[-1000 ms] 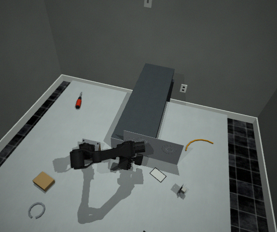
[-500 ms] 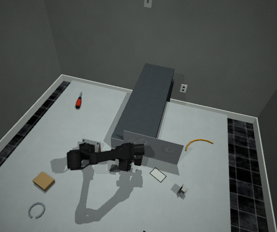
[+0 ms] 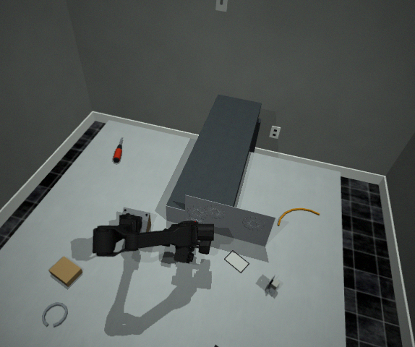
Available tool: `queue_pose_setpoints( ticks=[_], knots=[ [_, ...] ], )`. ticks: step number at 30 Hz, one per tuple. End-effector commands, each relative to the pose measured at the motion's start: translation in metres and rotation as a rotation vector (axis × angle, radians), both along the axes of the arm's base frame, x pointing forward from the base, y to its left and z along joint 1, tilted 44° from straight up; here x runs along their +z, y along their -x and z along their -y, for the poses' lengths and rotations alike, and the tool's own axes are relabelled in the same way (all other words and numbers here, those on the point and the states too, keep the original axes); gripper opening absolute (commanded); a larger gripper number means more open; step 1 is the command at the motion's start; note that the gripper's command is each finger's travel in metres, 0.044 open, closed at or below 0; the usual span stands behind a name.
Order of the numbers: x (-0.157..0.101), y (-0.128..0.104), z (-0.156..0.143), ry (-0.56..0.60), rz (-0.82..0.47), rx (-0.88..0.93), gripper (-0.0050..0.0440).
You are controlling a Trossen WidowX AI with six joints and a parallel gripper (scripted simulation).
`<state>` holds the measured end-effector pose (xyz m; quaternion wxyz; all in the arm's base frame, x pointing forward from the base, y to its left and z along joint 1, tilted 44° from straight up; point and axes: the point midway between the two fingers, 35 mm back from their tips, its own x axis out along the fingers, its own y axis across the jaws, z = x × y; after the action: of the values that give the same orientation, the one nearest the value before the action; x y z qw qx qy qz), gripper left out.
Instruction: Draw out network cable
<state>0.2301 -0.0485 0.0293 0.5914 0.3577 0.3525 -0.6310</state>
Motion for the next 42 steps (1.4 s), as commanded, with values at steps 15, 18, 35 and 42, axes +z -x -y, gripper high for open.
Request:
queue_pose_setpoints(
  ticks=[15, 18, 35, 42],
  knots=[
    [0.048, -0.002, 0.048, 0.070, 0.057, -0.030, -0.0050],
    [0.054, -0.001, 0.054, 0.071, 0.057, -0.030, -0.0050],
    [0.079, 0.003, 0.080, 0.074, 0.058, -0.030, -0.0050],
    [0.092, 0.005, 0.093, 0.077, 0.059, -0.030, -0.0050]
  ],
)
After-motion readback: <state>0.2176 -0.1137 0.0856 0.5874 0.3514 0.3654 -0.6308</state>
